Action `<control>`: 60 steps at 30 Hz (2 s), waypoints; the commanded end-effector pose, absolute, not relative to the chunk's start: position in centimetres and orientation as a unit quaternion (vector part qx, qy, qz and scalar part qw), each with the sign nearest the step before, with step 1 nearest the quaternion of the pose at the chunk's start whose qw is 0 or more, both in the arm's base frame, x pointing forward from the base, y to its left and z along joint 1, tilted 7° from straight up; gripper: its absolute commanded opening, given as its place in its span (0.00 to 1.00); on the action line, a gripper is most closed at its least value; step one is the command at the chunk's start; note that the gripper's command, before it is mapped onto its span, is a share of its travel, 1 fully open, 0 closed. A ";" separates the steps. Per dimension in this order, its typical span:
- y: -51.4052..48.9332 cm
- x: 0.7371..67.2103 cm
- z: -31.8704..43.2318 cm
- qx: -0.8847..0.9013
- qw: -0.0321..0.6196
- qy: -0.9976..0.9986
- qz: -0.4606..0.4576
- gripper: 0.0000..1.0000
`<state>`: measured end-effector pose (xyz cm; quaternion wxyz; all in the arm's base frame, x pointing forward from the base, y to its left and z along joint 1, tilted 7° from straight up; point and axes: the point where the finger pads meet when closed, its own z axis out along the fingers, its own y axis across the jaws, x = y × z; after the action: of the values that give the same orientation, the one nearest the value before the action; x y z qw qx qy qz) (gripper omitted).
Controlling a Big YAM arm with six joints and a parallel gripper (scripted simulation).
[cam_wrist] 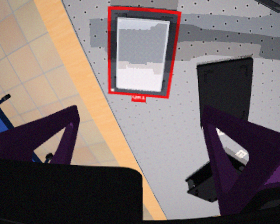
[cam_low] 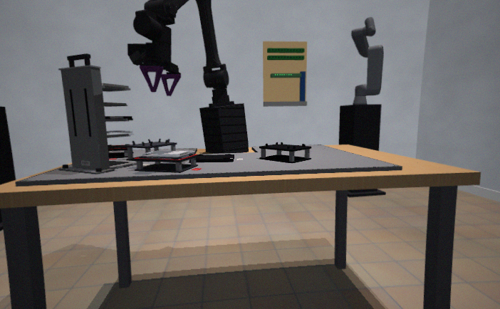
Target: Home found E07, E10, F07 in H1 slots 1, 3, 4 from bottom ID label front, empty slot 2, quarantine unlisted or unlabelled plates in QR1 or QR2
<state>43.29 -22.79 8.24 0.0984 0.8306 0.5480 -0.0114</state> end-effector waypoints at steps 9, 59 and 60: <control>-24.5 40.2 9.0 0.756 0.174 0.630 -0.036 1.00; -28.3 25.9 8.4 0.359 0.394 0.831 -0.158 1.00; -28.4 25.6 8.4 0.348 0.398 0.834 -0.161 1.00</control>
<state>26.07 -27.40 7.31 0.3818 0.3995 0.8242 -0.1237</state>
